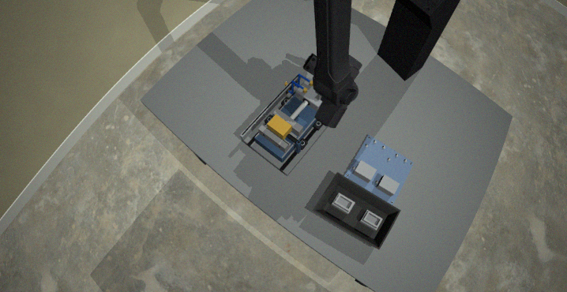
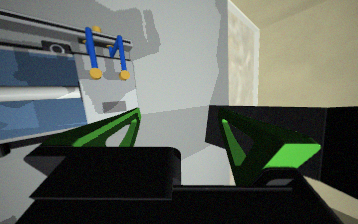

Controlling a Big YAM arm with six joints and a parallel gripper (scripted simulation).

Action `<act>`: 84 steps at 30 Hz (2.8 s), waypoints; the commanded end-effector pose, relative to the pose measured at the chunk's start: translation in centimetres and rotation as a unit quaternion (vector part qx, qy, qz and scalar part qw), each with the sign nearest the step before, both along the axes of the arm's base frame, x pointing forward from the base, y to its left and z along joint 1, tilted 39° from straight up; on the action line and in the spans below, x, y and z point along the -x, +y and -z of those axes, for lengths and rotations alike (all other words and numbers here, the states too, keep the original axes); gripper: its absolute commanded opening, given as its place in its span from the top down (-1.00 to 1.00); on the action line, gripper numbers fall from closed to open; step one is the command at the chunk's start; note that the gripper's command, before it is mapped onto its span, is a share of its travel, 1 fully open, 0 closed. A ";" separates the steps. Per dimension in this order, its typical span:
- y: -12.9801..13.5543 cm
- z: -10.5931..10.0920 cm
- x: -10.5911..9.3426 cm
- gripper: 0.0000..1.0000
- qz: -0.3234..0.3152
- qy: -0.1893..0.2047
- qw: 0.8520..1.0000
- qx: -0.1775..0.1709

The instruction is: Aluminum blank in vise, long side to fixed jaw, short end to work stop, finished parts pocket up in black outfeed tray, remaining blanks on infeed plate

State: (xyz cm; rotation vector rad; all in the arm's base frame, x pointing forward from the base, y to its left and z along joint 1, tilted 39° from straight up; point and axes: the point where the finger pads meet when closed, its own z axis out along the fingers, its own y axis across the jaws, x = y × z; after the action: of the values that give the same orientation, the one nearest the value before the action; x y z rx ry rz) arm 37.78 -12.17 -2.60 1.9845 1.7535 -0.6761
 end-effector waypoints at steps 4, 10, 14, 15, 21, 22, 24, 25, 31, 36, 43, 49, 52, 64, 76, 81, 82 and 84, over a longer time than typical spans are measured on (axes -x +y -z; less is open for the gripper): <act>0.0 -0.2 0.0 -1.00 0.000 -0.002 1.000 0.000; 0.0 -0.2 0.0 -1.00 0.000 -0.002 1.000 0.000; 0.0 -0.2 0.0 -1.00 0.000 -0.002 1.000 0.000; 0.0 -0.2 0.0 -1.00 0.000 -0.002 1.000 0.000; 0.0 -0.2 0.0 -1.00 0.000 -0.002 1.000 0.000; 0.0 -0.2 0.0 -1.00 0.000 -0.002 1.000 0.000; 0.0 -0.2 0.0 -1.00 0.000 -0.002 1.000 0.000; 0.0 -0.2 0.0 -1.00 0.000 -0.002 1.000 0.000; 0.0 -0.2 0.0 -1.00 0.000 -0.002 1.000 0.000; -0.2 -0.7 -0.4 -1.00 -0.004 -0.012 1.000 -0.005; -1.2 -7.3 -9.2 -1.00 -0.098 -0.208 0.966 -0.117; -3.6 -15.0 -16.7 -1.00 -0.165 -0.331 0.910 -0.186; -3.7 -15.0 -16.9 -1.00 -0.167 -0.335 0.908 -0.189; -2.5 -13.4 -16.4 1.00 -0.169 -0.315 0.912 -0.200; -2.5 -15.6 -17.1 1.00 -0.174 -0.336 0.906 -0.191; -2.5 -15.9 -17.2 1.00 -0.175 -0.338 0.905 -0.190; -2.5 -15.9 -17.2 1.00 -0.175 -0.338 0.905 -0.190; -2.5 -15.9 -17.2 1.00 -0.175 -0.339 0.905 -0.190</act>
State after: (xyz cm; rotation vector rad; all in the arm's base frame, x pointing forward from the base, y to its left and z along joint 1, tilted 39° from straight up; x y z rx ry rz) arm 53.75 -15.40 10.33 1.7924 1.7979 0.4318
